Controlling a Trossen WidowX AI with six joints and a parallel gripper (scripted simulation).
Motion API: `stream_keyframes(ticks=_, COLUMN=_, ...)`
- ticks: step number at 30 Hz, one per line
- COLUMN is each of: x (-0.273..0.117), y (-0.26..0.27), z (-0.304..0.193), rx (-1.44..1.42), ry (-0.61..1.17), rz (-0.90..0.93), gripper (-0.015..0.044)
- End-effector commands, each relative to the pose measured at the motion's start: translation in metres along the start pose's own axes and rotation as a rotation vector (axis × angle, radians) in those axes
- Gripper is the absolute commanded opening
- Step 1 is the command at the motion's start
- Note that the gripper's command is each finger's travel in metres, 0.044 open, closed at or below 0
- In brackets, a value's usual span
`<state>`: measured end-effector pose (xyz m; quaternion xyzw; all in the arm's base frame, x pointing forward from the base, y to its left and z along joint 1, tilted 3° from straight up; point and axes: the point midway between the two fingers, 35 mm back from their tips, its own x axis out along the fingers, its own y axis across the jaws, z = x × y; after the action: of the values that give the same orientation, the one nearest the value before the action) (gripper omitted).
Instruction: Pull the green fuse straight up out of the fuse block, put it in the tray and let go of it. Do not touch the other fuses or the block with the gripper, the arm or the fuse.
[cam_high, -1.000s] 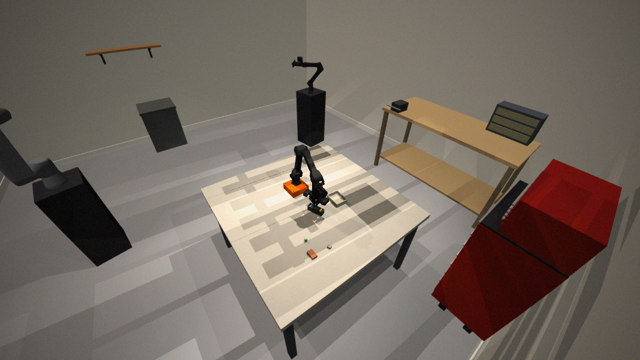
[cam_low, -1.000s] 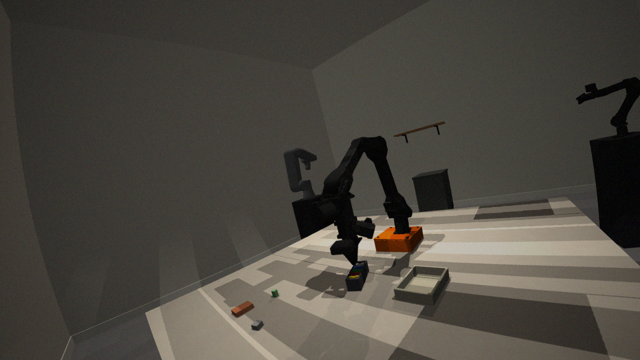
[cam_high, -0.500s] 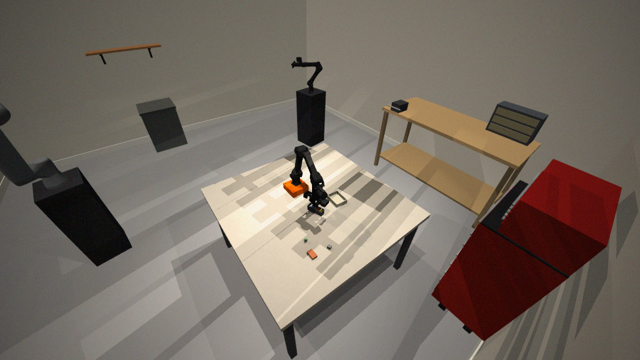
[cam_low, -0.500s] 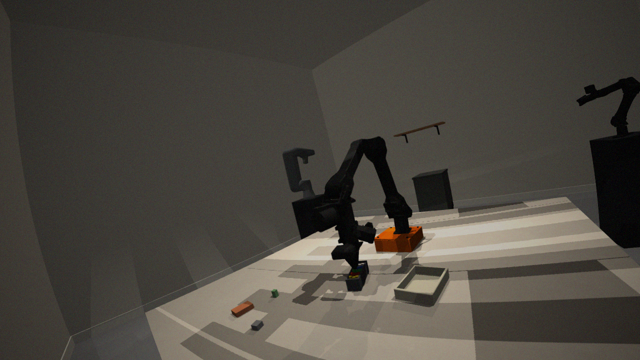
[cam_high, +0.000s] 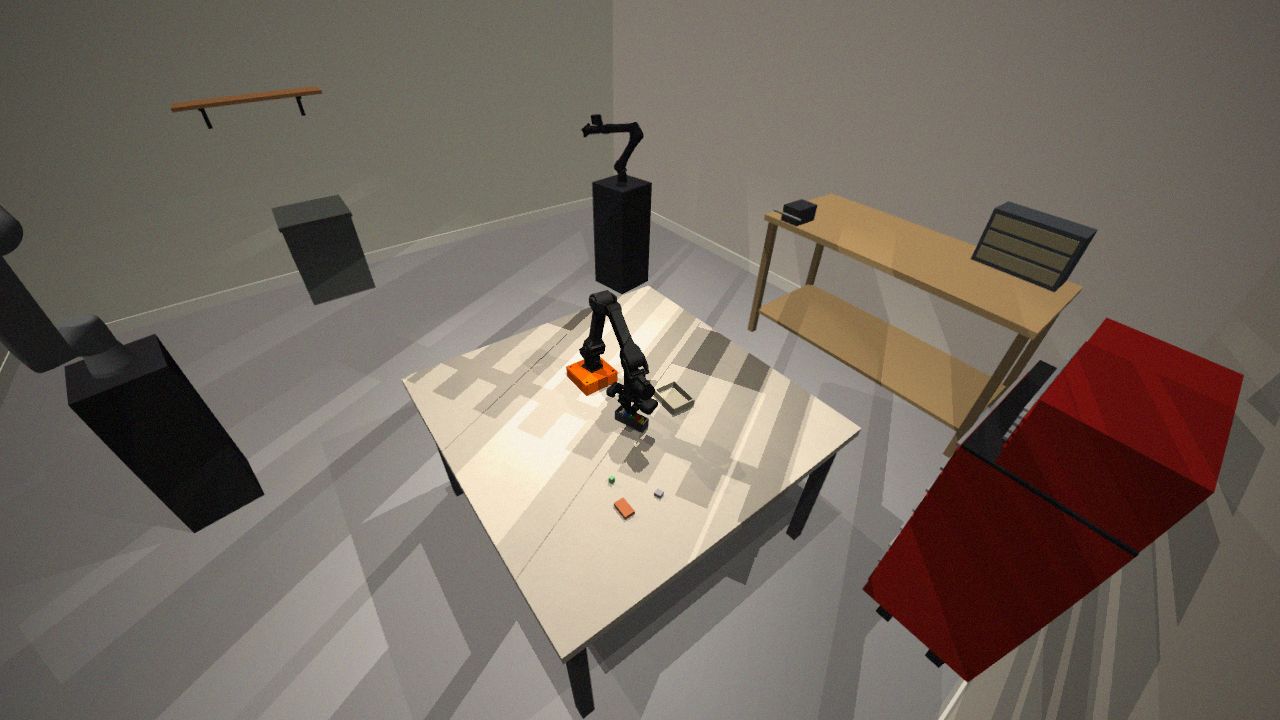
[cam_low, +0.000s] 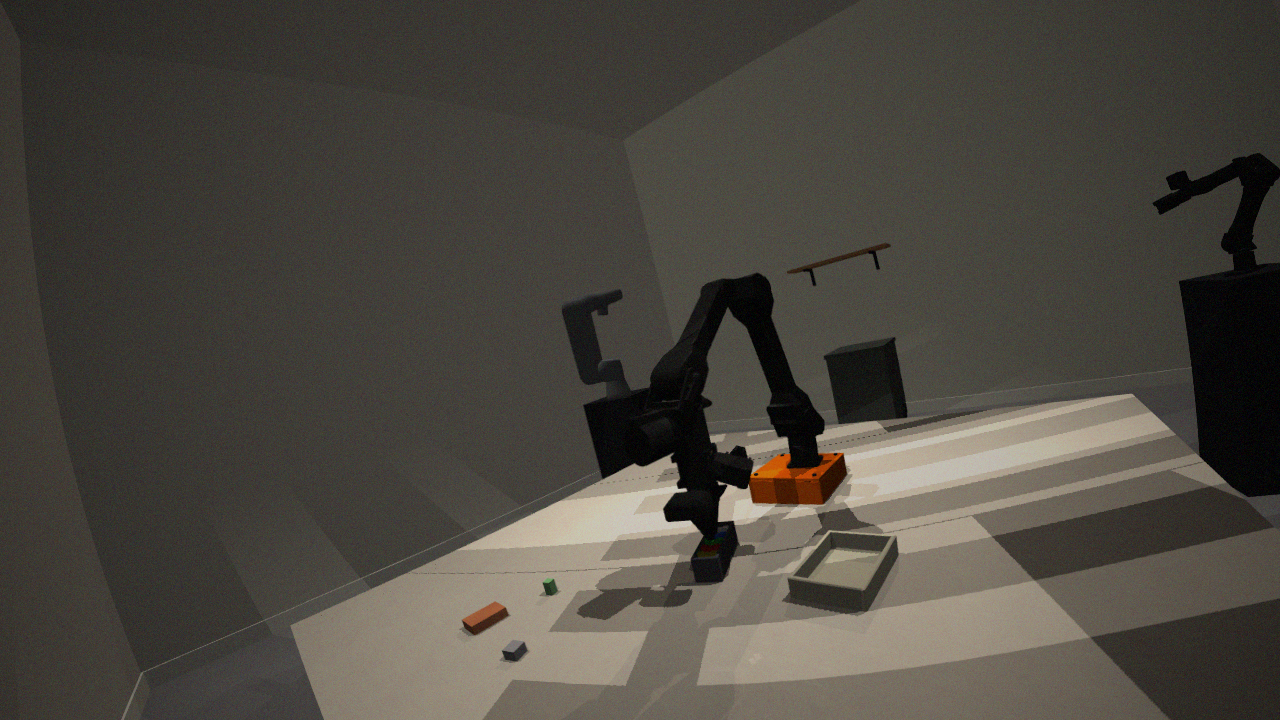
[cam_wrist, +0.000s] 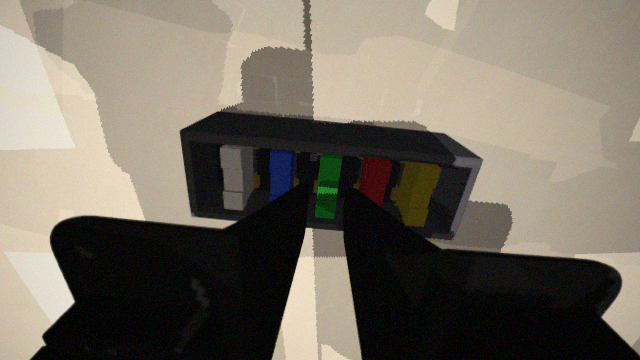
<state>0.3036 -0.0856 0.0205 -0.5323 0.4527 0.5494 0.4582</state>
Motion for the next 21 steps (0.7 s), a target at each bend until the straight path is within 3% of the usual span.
stream_keyframes(ticks=1, x=0.0025, y=-0.0003, z=0.0007, rx=-0.002, ry=-0.004, rz=-0.002, gripper=0.0074)
stream_keyframes(ticks=14, x=0.0095, y=-0.0003, z=0.0008, rx=-0.002, ry=-0.004, rz=-0.002, gripper=0.0074)
stream_keyframes(ticks=21, x=0.0085, y=-0.0002, z=0.0, rx=-0.001, ry=0.0, rz=0.0, gripper=0.0027)
